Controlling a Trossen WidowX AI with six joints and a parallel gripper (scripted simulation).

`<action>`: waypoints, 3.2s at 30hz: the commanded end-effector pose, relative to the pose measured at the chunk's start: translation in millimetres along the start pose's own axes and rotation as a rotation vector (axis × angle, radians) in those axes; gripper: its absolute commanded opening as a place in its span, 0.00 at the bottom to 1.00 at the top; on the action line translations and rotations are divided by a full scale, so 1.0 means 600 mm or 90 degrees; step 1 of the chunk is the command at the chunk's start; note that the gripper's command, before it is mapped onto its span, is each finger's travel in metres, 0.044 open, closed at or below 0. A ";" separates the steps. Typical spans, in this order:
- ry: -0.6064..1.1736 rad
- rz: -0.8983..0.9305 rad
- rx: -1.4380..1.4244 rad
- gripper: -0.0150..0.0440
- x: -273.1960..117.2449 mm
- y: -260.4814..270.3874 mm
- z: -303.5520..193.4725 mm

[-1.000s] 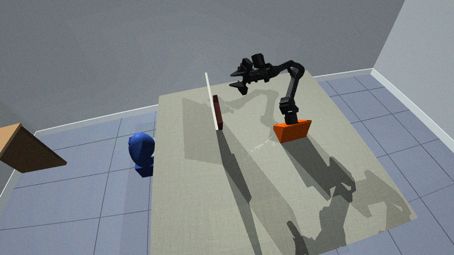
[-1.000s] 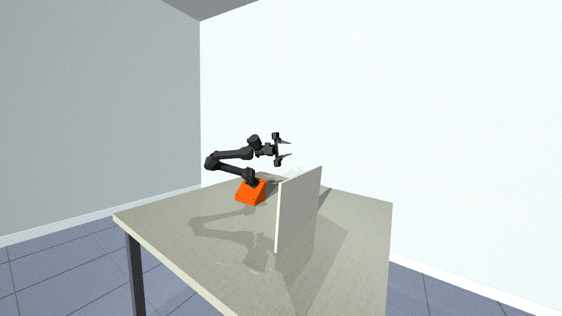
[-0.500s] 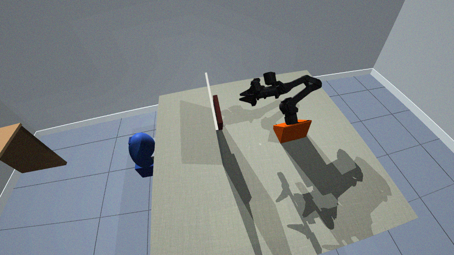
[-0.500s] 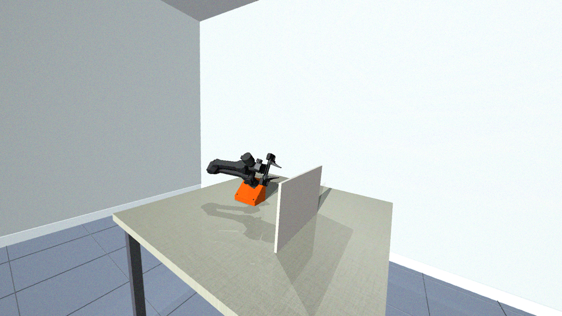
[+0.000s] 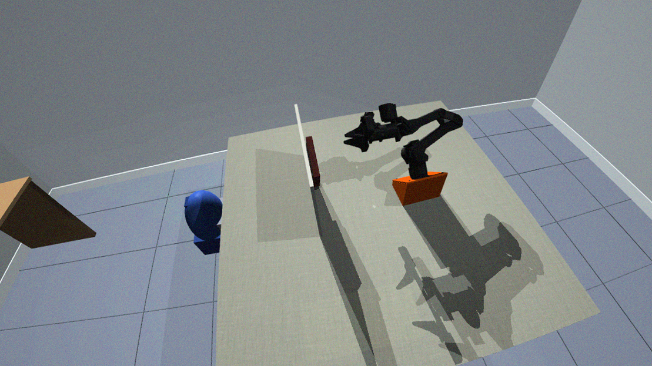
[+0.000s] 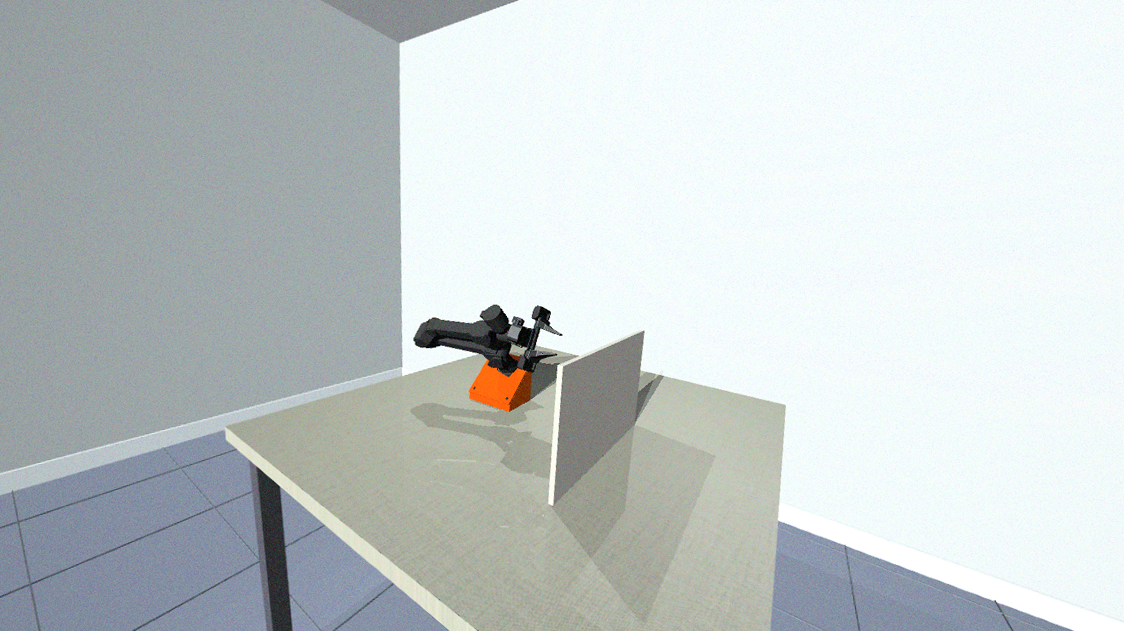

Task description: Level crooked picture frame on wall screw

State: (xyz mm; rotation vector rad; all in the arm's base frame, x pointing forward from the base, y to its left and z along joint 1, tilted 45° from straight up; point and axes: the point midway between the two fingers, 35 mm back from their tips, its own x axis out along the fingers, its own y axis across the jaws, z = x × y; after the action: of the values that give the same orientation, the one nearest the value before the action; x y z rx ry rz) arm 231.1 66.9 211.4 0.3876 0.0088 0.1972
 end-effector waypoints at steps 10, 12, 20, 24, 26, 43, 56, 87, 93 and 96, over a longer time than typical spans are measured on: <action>-0.003 -0.001 -0.002 0.69 0.000 -0.001 0.001; -0.003 -0.001 -0.002 0.69 0.000 -0.001 0.001; -0.003 -0.001 -0.002 0.69 0.000 -0.001 0.001; -0.003 -0.001 -0.002 0.69 0.000 -0.001 0.001; -0.003 -0.001 -0.002 0.69 0.000 -0.001 0.001; -0.003 -0.001 -0.002 0.69 0.000 -0.001 0.001; -0.003 -0.001 -0.002 0.69 0.000 -0.001 0.001; 0.011 -0.007 0.004 0.69 0.019 -0.090 -0.042; 0.011 -0.007 0.004 0.69 0.019 -0.090 -0.042; 0.010 -0.006 0.004 0.69 0.021 -0.090 -0.042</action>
State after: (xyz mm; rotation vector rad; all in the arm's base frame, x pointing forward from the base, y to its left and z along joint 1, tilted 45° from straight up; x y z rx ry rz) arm 251.3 29.3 170.7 0.3883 0.0187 0.1884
